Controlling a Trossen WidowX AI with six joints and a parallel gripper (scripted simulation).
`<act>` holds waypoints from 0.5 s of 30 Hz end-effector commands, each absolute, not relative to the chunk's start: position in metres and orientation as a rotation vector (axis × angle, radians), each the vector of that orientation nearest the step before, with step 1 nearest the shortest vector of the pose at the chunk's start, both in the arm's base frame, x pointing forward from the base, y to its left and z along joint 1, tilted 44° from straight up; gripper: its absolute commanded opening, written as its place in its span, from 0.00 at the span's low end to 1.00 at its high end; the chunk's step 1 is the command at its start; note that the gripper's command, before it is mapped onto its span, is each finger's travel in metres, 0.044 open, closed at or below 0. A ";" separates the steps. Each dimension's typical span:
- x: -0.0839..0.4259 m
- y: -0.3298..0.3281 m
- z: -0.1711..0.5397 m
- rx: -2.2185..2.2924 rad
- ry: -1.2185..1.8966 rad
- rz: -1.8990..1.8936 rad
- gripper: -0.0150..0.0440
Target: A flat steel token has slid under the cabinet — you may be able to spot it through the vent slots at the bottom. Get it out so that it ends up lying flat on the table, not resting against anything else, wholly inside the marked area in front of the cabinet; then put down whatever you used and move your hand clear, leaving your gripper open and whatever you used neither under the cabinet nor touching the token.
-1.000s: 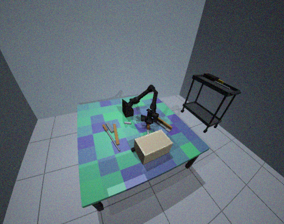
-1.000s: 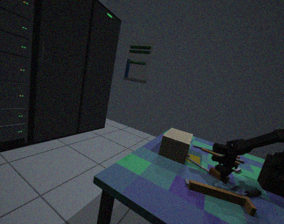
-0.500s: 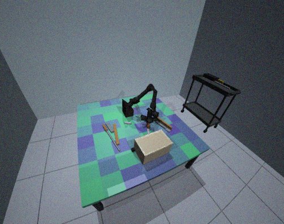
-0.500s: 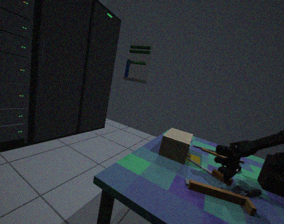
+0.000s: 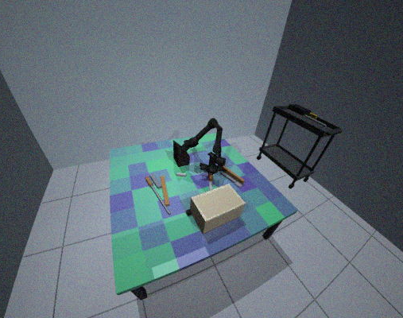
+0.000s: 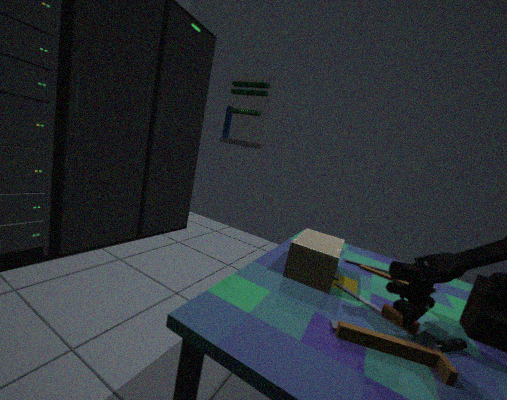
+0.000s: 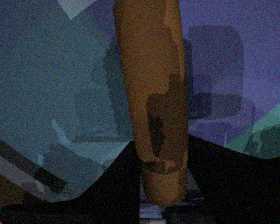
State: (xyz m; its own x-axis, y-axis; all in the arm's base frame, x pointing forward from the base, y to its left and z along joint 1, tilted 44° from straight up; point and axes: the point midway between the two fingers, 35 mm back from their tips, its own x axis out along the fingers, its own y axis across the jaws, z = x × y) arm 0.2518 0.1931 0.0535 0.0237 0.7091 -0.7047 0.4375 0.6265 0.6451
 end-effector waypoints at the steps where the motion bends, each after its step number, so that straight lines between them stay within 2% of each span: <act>1: 0.250 0.194 0.054 0.972 1.609 0.272 0.25; 15: 0.238 0.197 0.060 0.970 1.610 0.269 0.25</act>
State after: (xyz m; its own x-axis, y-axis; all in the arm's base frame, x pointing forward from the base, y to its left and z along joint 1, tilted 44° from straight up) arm 0.2415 0.1970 0.0574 0.0215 0.7054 -0.7085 0.4354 0.6313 0.6418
